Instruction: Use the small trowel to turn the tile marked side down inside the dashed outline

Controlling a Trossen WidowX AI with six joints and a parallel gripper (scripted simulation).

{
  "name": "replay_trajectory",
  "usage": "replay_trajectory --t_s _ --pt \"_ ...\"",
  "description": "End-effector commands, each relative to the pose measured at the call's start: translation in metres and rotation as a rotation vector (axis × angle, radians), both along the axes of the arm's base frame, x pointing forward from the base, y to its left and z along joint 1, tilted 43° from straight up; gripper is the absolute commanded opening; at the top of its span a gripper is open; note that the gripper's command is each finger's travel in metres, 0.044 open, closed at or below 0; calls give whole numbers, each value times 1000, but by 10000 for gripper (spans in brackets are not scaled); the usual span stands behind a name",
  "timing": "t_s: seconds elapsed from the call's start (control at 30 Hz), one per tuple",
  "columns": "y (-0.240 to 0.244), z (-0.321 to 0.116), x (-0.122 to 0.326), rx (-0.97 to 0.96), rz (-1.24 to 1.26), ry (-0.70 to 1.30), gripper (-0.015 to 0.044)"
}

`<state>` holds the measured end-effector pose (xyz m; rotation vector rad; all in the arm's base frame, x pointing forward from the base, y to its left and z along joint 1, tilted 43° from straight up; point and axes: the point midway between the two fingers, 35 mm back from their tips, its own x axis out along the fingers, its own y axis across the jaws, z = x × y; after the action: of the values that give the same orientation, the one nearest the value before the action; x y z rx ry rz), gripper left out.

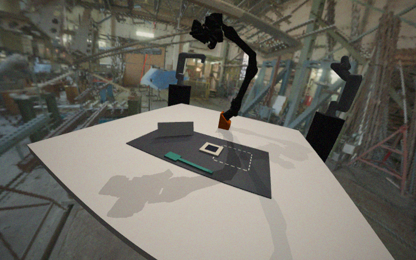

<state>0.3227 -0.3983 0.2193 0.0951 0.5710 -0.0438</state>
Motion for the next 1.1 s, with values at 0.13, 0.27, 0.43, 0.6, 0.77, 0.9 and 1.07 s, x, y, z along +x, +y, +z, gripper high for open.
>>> replay_trajectory --t_s 0.13,0.27,0.43,0.6,0.77,0.9,1.07 --pt "24 -73 9 207 -27 149 100" --pt "41 -110 11 310 -41 239 100" --pt "65 -154 9 430 -58 359 100" --pt "93 -195 2 541 -76 488 100" --pt "124 -231 -9 641 -92 626 100" --pt "150 -257 -21 712 -106 742 100" --pt "183 -285 -39 790 -122 894 100"
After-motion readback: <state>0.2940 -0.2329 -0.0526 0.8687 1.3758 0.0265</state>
